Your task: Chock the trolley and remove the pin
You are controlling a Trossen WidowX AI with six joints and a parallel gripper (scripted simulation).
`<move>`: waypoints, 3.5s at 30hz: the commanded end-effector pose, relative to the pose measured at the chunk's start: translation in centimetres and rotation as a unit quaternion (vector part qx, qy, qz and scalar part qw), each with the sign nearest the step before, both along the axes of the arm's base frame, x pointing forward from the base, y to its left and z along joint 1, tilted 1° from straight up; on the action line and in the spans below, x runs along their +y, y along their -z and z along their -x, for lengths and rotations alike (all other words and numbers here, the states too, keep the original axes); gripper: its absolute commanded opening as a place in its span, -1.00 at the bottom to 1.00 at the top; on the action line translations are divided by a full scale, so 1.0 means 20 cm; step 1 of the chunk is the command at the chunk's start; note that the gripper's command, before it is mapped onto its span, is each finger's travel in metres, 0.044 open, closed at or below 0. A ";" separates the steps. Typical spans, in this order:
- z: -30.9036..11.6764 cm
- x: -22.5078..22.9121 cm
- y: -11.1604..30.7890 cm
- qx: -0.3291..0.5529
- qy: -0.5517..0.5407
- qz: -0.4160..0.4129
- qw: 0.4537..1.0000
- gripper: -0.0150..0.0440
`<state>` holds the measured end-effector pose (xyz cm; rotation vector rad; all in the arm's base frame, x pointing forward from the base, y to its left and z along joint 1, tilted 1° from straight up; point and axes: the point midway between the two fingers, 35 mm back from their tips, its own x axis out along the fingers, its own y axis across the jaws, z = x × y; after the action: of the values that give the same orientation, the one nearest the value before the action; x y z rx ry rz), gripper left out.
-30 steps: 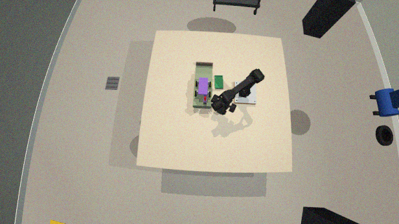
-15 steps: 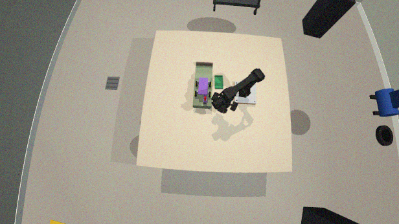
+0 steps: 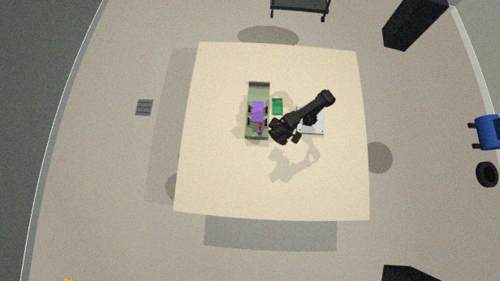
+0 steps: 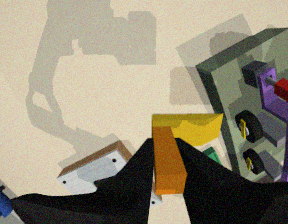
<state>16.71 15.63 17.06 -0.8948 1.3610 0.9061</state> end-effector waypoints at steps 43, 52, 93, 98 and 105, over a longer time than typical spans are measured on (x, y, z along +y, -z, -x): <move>0.00 0.00 0.00 0.010 0.701 -0.005 0.713 -0.49; 0.00 0.00 0.00 0.011 0.804 -0.005 0.595 -0.49; -0.11 -0.24 0.01 0.011 0.965 -0.006 0.262 -0.49; -0.14 -0.32 0.02 0.010 0.965 -0.006 0.261 -0.49; -0.19 -0.43 0.02 0.009 0.965 -0.007 0.261 -0.49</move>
<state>20.21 7.79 16.68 1.1315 1.2605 -1.1163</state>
